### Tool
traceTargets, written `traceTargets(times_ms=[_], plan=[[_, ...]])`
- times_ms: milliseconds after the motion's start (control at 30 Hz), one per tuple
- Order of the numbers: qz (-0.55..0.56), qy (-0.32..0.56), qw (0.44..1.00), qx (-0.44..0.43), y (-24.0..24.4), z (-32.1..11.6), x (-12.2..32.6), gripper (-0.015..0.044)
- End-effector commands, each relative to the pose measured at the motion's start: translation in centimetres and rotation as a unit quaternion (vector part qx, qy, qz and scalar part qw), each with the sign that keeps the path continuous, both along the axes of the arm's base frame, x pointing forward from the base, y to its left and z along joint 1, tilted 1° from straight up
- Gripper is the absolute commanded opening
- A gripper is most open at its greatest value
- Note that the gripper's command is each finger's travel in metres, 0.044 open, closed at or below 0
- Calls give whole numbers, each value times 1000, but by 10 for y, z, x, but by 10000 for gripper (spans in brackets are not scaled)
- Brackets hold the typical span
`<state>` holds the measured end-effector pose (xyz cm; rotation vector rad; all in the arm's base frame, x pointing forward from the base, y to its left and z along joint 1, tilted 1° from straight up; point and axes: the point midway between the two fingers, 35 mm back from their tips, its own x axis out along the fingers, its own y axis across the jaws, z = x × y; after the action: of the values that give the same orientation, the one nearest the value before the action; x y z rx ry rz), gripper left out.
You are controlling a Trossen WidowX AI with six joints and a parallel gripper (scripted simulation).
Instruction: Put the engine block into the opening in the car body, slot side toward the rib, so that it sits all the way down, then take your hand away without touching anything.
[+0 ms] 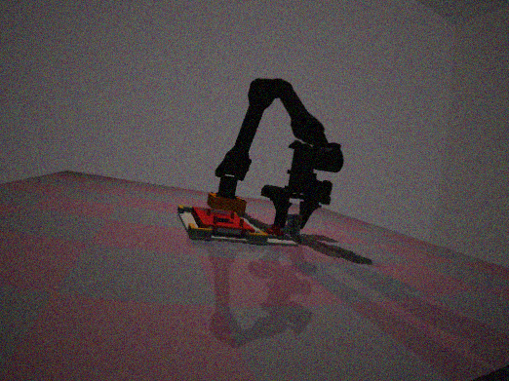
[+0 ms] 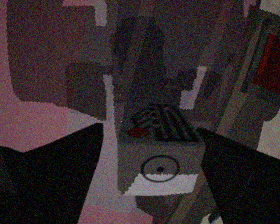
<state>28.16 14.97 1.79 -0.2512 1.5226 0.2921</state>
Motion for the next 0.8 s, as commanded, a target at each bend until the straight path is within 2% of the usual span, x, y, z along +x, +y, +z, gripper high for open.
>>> traceTargets(times_ms=[0, 33, 300, 467, 767], plan=[[0, -2, 1000, -2, 0, 0, 1, 204], [0, -2, 1000, -2, 0, 0, 1, 177], [0, -2, 1000, -2, 0, 0, 1, 124], [12, -13, 1000, 3, 0, 4, 4, 0], [18, -19, 1000, 5, 2, 28, 9, 0]])
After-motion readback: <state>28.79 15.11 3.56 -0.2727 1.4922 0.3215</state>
